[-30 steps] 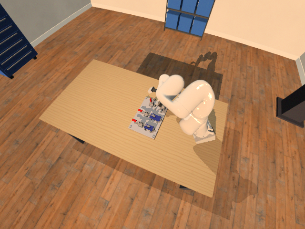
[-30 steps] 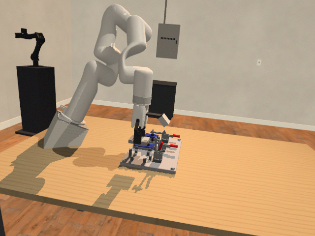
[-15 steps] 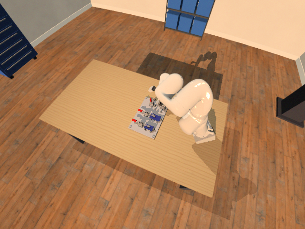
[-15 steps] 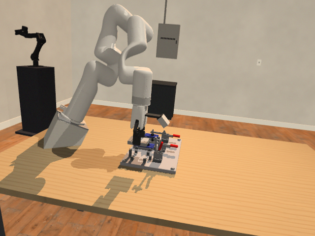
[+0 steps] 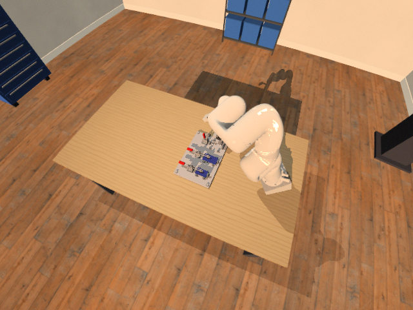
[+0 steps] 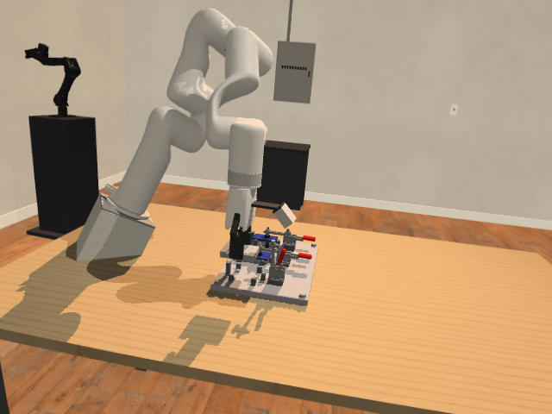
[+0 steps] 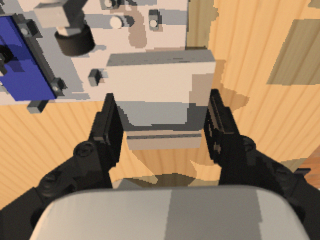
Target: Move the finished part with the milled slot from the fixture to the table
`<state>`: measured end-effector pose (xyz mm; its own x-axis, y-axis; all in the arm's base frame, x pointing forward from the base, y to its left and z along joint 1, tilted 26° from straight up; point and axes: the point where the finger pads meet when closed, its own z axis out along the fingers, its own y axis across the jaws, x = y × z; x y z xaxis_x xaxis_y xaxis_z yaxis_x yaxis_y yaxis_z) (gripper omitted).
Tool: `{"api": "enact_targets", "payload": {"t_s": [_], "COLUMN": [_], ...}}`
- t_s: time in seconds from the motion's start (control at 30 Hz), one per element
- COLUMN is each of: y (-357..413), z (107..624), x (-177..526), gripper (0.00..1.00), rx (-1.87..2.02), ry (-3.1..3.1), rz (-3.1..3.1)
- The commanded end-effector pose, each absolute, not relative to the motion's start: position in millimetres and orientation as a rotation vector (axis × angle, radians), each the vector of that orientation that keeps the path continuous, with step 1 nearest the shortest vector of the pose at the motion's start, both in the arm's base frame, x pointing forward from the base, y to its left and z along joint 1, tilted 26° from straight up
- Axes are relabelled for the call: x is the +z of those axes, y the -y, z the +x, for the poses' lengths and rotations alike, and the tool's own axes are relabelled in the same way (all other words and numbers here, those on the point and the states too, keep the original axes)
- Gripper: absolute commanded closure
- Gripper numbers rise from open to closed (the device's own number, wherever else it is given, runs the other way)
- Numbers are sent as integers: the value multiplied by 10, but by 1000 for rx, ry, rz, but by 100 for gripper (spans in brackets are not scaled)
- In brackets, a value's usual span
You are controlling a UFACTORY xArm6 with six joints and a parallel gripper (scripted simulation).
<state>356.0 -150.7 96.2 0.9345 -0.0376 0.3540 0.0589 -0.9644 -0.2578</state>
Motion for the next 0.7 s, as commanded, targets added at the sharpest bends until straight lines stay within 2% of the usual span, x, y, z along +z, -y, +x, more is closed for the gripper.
{"api": "enact_targets", "payload": {"t_s": [0.0,0.67], "y": [1606,2000], "z": [3575,3600], "x": [949,845], "gripper": [100,100], "rx": [-529,-529], "ry": [16,16], "rz": [-2827,-2827]}}
